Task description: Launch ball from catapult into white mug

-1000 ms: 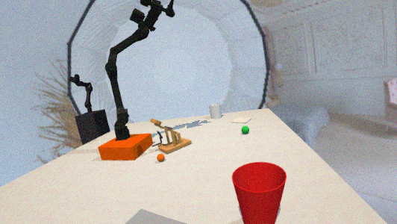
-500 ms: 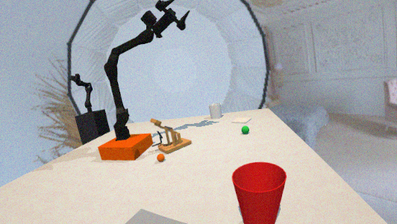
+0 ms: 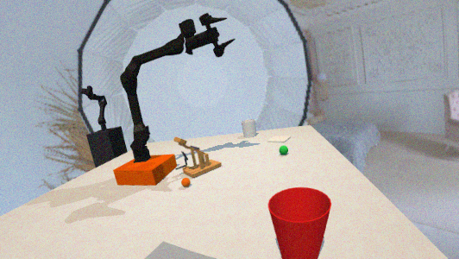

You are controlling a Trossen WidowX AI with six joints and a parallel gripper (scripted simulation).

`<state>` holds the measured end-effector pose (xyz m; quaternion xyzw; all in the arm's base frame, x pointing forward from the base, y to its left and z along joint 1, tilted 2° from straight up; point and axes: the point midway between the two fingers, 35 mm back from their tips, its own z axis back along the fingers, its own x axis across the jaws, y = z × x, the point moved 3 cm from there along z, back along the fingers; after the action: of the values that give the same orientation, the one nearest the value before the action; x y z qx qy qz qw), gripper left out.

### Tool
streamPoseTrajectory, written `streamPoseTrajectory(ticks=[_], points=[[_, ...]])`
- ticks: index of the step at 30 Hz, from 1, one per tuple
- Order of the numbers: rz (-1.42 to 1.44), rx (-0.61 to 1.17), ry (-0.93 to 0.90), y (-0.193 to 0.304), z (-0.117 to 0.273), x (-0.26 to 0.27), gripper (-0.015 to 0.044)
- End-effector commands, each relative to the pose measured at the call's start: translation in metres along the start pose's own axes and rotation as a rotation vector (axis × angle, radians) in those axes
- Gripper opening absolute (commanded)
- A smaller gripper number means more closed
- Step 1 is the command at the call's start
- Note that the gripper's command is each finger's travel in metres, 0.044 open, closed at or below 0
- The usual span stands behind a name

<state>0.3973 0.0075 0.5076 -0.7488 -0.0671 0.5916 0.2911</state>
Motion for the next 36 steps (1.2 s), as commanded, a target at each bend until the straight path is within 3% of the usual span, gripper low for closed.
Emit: streamPoseTrajectory(ticks=[1, 19, 36], points=[[0.058, 0.036, -0.118, 0.022, -0.008, 0.029, 0.044], [0.185, 0.242, -0.588, 0.124, -0.002, 0.127, 0.044], [0.151, 0.532, -1.053, 0.222, 0.061, 0.196, 0.044]])
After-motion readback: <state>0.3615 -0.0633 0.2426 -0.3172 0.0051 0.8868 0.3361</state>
